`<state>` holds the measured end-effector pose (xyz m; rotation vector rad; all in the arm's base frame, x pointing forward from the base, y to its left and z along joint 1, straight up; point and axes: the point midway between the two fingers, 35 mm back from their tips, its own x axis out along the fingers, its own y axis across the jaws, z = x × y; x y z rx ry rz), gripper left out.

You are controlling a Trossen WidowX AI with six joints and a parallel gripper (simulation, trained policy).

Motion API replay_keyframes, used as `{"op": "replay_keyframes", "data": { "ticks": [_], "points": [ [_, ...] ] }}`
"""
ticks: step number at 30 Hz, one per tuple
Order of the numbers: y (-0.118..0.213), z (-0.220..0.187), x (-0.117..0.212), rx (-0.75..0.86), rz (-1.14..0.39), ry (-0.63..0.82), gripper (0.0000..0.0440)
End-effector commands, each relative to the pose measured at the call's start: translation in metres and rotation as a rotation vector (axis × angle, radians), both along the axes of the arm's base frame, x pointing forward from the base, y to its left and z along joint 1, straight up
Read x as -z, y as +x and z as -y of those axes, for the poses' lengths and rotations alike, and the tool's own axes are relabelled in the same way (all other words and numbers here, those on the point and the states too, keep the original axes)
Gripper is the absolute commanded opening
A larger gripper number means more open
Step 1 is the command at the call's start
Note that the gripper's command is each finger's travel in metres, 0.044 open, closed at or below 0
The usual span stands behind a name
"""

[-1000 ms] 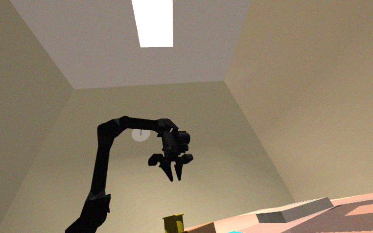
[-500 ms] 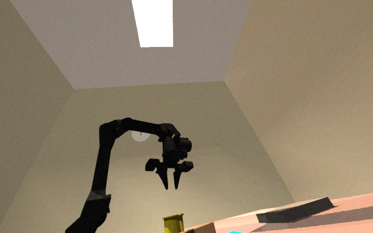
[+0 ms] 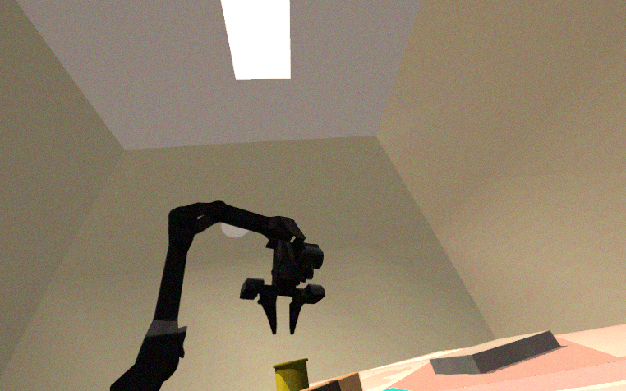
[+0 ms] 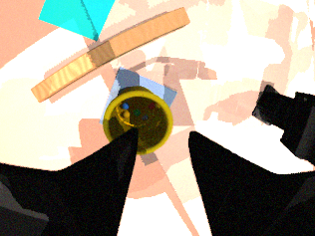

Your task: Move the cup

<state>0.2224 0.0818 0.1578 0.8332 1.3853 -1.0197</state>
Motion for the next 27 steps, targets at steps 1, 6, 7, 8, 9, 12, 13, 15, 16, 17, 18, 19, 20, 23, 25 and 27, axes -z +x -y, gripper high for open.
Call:
{"op": "replay_keyframes", "data": {
  "ticks": [1, 6, 7, 8, 9, 12, 13, 15, 16, 17, 18, 19, 20, 23, 25, 27],
  "points": [
    [-0.002, 0.0, 0.009, 0.004, -0.011, -0.015, 0.0171],
    [-0.005, 0.0, 0.02, 0.003, -0.024, -0.028, 0.0173],
    [-0.005, 0.0, 0.022, 0.003, -0.026, -0.03, 0.0174],
    [-0.005, 0.0, 0.025, 0.002, -0.028, -0.032, 0.0174],
    [-0.006, 0.0, 0.027, 0.001, -0.03, -0.034, 0.0174],
    [-0.007, 0.0, 0.034, -0.004, -0.035, -0.04, 0.0175],
    [-0.007, 0.0, 0.037, -0.006, -0.037, -0.042, 0.0176],
    [-0.007, 0.0, 0.041, -0.011, -0.039, -0.045, 0.0176],
    [-0.007, 0.0, 0.044, -0.014, -0.041, -0.047, 0.0176],
    [-0.008, -0.001, 0.046, -0.017, -0.042, -0.048, 0.0177],
    [-0.008, -0.001, 0.049, -0.021, -0.043, -0.049, 0.0177],
    [-0.008, -0.001, 0.051, -0.025, -0.044, -0.05, 0.0177],
    [-0.008, -0.001, 0.054, -0.029, -0.045, -0.051, 0.0177],
    [-0.009, -0.001, 0.062, -0.043, -0.049, -0.054, 0.0177],
    [-0.009, -0.001, 0.067, -0.054, -0.052, -0.056, 0.0177],
    [-0.01, 0.0, 0.074, -0.066, -0.055, -0.057, 0.0177]
  ]
}}
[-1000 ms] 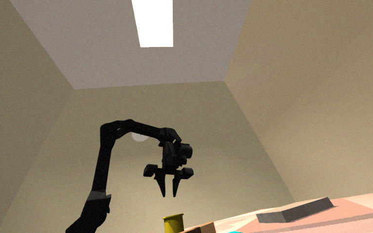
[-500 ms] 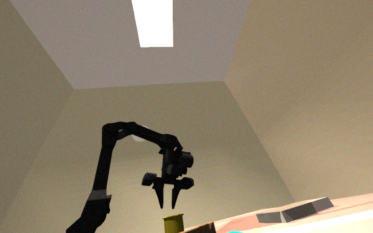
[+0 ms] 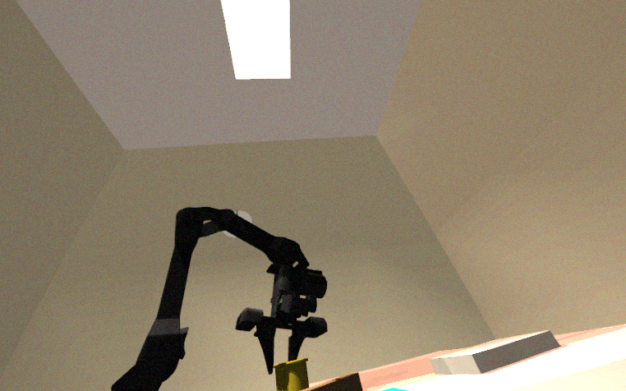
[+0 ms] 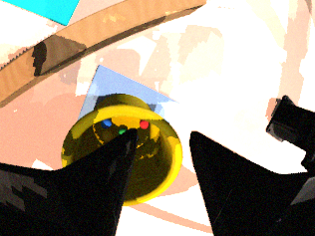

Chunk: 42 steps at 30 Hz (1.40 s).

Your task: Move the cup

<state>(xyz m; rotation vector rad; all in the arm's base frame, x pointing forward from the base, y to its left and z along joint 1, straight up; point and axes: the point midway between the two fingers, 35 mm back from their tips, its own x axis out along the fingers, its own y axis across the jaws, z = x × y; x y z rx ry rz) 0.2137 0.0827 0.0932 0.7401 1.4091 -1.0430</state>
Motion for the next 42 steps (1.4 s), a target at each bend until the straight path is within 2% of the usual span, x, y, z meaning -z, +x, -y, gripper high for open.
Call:
{"op": "replay_keyframes", "data": {
  "ticks": [1, 6, 15, 28, 42],
  "points": [
    [-0.001, 0.001, 0.012, -0.028, -0.007, -0.006, 0.0176],
    [-0.003, 0.001, 0.027, -0.067, -0.018, -0.002, 0.017],
    [0.005, 0.003, 0.031, -0.118, 0.021, 0.011, 0.0014],
    [0.019, 0.005, 0.006, -0.083, 0.092, 0.041, 0.0006],
    [0.042, 0.021, -0.03, 0.029, 0.193, 0.076, 0.0021]
  ]
}}
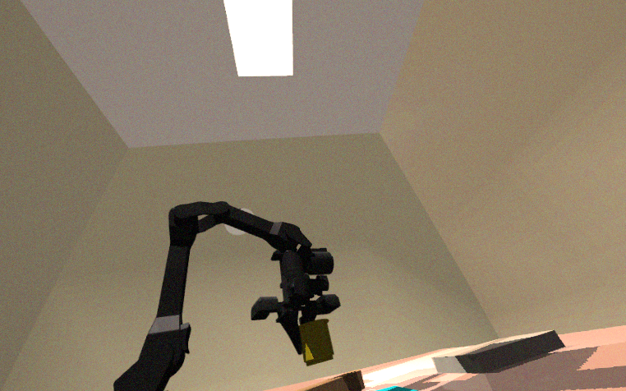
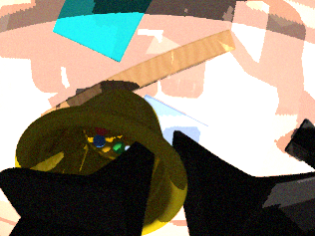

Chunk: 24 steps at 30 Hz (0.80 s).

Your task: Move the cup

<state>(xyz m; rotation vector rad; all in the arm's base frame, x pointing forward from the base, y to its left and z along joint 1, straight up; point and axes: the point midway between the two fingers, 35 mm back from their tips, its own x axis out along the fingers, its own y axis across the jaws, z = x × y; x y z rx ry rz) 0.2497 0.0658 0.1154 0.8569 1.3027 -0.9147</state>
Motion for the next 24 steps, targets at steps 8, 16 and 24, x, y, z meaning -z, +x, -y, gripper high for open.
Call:
{"op": "replay_keyframes", "data": {
  "ticks": [8, 16, 24],
  "points": [
    [0.027, 0.018, -0.018, 0.089, 0.088, 0.023, 0.0012],
    [0.049, 0.035, -0.017, 0.14, 0.147, 0.022, 0.0006],
    [0.067, 0.05, -0.006, 0.178, 0.181, 0.017, 0.0]
  ]
}}
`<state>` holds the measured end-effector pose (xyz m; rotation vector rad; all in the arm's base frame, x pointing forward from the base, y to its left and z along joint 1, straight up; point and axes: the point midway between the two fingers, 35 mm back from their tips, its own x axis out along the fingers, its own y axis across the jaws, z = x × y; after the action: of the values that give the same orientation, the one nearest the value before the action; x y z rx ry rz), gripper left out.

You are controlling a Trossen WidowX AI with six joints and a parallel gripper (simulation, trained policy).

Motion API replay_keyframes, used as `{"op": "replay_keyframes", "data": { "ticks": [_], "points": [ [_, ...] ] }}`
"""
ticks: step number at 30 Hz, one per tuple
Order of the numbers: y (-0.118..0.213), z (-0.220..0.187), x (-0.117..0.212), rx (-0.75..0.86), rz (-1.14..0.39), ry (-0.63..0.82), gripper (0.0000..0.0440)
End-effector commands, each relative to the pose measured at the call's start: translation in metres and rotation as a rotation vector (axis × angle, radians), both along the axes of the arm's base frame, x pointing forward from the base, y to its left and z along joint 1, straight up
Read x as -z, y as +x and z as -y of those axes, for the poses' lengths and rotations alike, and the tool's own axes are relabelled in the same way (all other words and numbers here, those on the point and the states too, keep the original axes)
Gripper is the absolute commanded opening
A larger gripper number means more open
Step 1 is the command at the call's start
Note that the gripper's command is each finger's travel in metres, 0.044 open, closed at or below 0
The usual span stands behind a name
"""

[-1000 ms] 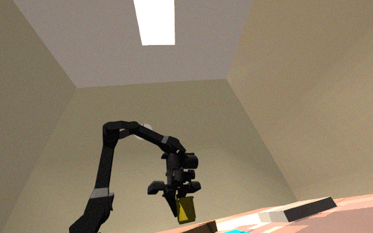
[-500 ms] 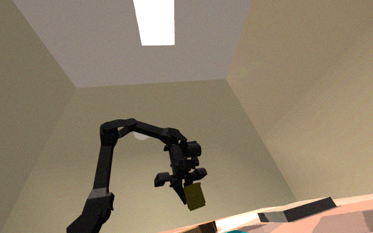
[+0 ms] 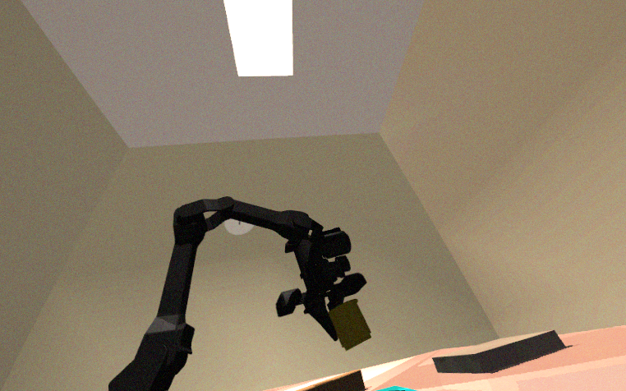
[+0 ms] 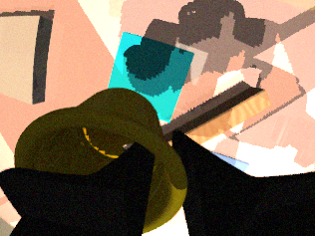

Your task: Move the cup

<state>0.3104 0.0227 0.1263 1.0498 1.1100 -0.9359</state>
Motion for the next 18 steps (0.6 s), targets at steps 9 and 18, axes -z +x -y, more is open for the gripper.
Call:
{"op": "replay_keyframes", "data": {
  "ticks": [9, 18],
  "points": [
    [0.015, 0.018, 0.026, 0.041, 0.024, -0.01, 0.0003],
    [0.012, 0.025, 0.048, 0.06, 0.006, -0.014, 0.0041]
  ]
}}
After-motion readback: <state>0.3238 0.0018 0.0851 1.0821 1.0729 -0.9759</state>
